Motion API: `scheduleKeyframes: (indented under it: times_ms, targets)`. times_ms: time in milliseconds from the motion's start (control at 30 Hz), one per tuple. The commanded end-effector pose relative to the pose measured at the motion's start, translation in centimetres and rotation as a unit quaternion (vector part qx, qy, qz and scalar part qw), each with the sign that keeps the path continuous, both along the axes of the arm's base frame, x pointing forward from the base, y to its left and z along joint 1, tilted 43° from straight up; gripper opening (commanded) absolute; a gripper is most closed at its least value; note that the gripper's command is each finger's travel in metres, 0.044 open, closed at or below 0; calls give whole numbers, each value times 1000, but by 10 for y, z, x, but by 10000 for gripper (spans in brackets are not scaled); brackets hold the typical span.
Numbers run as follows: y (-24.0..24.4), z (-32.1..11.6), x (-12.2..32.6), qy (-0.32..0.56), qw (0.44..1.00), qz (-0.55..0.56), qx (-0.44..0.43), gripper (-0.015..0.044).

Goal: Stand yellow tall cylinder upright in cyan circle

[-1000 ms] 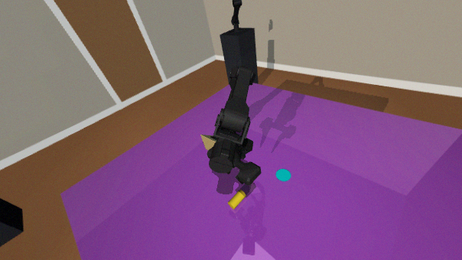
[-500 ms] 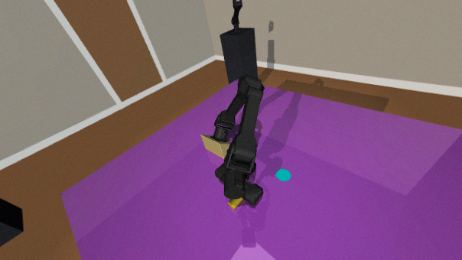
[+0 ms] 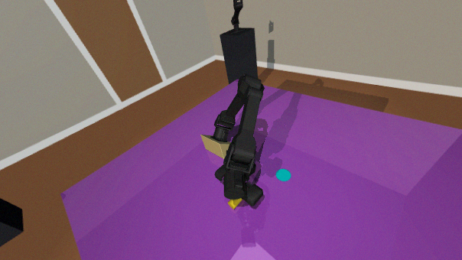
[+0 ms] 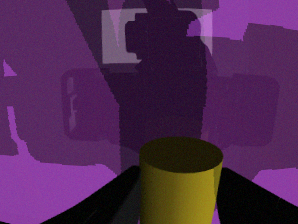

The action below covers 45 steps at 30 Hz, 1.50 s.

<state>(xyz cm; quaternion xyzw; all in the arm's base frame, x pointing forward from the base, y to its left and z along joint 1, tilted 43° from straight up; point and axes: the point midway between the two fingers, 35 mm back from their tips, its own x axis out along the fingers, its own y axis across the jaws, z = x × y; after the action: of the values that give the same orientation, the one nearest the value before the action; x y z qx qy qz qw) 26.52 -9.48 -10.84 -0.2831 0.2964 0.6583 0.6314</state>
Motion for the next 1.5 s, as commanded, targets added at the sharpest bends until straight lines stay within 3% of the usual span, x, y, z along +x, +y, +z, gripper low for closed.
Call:
scheduleKeyframes:
  times_ms: [0, 1200, 1467]
  targets:
    - [-3, 3, 2, -1, 1000, -2, 0, 105]
    - [-74, 82, 5, 0, 1000, -2, -2, 105]
    - [-66, 93, 14, 52, 997, -61, -7, 105]
